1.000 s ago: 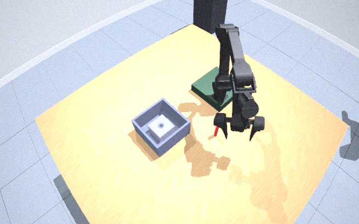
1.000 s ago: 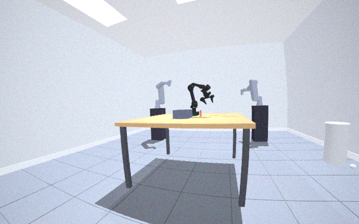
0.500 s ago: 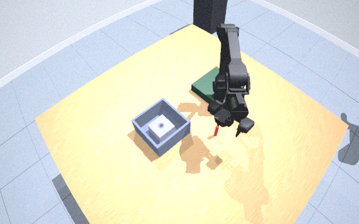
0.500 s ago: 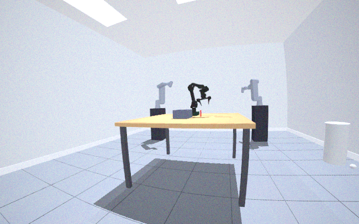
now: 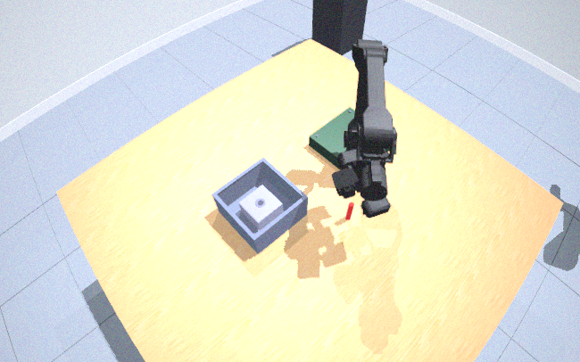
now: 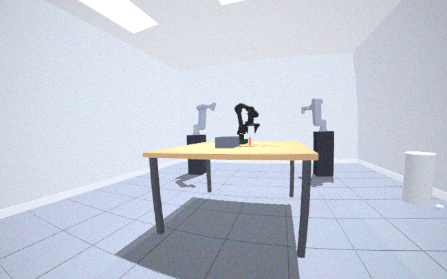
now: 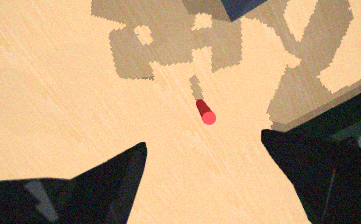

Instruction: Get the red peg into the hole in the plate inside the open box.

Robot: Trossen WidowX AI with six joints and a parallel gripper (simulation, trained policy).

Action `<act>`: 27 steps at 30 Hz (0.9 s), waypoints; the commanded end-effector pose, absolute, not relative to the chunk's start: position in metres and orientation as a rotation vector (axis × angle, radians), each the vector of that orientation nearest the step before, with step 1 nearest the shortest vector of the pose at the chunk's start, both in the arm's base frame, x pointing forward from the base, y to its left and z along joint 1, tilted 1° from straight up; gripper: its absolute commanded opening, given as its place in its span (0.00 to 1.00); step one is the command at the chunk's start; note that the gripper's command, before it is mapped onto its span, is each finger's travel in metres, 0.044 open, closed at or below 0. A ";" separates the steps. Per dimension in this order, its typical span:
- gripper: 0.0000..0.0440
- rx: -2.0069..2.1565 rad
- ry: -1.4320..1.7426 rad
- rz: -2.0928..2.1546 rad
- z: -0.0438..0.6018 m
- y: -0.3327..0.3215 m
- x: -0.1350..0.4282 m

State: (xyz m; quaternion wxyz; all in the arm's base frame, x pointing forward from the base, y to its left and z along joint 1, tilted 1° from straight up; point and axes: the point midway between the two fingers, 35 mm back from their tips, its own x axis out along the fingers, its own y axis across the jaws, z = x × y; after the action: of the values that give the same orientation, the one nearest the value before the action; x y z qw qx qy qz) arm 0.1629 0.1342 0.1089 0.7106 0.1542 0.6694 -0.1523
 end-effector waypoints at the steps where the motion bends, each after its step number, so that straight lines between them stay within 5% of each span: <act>1: 1.00 0.367 1.503 -0.452 0.098 0.126 0.158; 23: 0.98 0.427 1.450 -0.637 0.023 0.120 0.165; 27: 0.82 0.418 1.451 -0.648 0.011 0.118 0.165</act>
State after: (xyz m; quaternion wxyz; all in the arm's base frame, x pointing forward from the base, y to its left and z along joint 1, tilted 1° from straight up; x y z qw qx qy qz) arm 0.1673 0.1219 0.0209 0.6836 0.1912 0.6465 -0.2796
